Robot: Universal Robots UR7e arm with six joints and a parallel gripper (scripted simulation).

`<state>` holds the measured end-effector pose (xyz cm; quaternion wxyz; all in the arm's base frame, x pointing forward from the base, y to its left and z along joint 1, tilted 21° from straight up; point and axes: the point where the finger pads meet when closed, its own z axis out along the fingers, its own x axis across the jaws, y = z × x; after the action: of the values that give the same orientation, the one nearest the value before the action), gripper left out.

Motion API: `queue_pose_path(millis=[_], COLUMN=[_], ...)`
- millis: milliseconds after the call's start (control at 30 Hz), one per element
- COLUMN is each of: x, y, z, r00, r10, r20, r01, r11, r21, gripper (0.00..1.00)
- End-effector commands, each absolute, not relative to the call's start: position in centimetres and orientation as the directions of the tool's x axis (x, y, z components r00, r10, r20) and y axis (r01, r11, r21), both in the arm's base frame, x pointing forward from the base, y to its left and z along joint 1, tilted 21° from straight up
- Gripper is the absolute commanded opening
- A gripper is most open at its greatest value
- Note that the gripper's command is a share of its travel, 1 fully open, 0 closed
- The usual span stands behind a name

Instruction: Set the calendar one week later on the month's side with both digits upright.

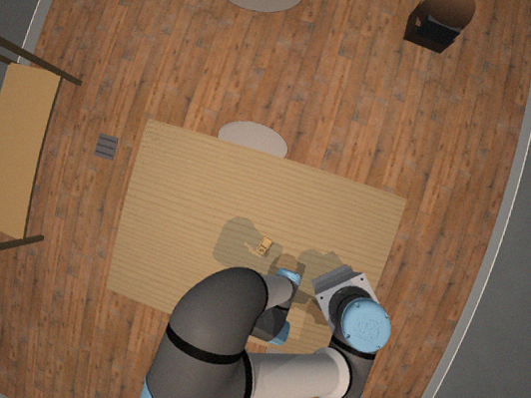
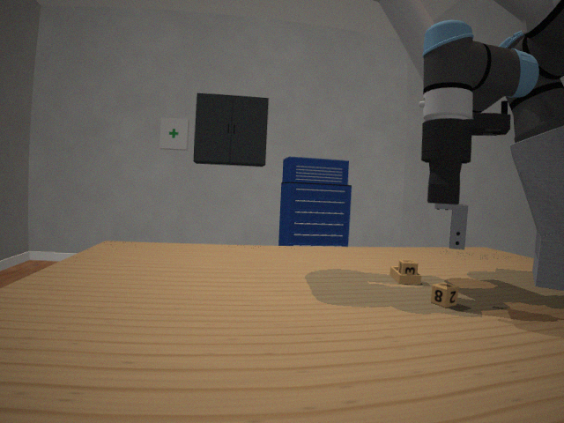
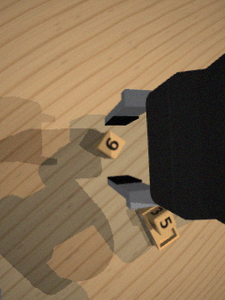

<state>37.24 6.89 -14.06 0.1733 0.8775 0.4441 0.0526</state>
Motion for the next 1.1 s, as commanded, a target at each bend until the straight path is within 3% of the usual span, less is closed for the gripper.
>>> queue_pose_path(millis=[0,633,1067], x=[37.6,38.4,38.6], y=[6.9,6.8,6.8], z=[-14.0,-13.8,-13.8], r00=[0.723,0.899,0.925], r10=[0.691,0.421,0.351], r20=[0.001,0.122,0.148], r01=[0.645,0.361,0.29], r11=[-0.676,-0.87,-0.9], r21=[0.356,0.335,0.325], gripper=[1.0,1.0,1.0])
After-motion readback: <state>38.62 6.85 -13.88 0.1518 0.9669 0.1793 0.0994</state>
